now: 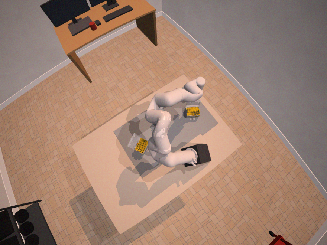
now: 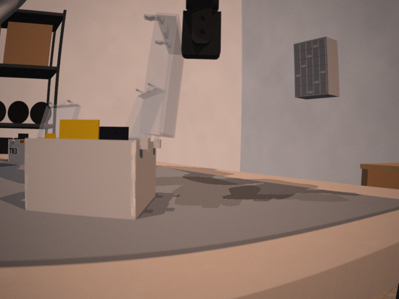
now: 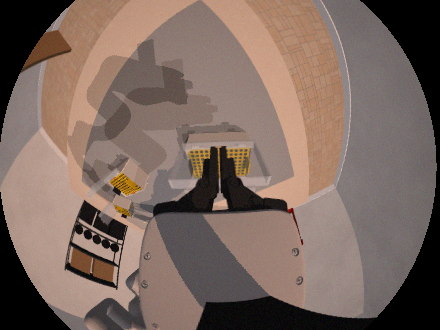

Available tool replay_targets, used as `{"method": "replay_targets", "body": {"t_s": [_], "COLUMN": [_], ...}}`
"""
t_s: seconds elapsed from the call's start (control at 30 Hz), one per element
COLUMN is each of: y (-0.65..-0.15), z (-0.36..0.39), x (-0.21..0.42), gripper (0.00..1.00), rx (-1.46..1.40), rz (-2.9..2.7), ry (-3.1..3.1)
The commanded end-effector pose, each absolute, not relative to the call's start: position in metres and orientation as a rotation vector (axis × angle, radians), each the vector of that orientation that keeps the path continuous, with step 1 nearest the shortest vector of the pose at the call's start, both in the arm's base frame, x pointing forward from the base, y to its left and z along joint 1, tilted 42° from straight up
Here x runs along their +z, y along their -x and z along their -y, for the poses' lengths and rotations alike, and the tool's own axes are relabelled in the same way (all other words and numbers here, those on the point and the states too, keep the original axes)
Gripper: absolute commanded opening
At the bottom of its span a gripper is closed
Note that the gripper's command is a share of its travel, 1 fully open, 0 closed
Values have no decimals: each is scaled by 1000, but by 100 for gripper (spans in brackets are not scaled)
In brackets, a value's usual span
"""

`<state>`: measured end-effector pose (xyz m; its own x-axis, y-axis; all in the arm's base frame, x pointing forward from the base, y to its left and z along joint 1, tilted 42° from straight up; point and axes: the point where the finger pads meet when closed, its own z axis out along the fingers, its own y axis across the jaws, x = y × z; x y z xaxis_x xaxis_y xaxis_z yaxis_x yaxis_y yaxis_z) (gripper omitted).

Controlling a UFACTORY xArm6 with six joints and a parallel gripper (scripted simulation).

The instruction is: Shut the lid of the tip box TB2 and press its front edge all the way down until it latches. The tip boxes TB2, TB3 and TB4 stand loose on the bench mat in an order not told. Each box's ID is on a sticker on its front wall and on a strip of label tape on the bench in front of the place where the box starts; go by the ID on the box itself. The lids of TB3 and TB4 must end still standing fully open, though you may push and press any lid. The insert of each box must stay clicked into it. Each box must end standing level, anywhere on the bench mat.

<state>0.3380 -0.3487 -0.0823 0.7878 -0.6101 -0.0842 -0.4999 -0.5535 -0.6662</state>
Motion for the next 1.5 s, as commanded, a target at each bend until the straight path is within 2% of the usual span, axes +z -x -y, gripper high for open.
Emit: {"method": "replay_targets", "body": {"t_s": [0.0,1.47], "y": [-333,-303], "z": [348,328], "x": [-80,-73], "gripper": [0,0], "rx": [-208,-208], "rz": [-820,-820], "ry": [2275,2275]}}
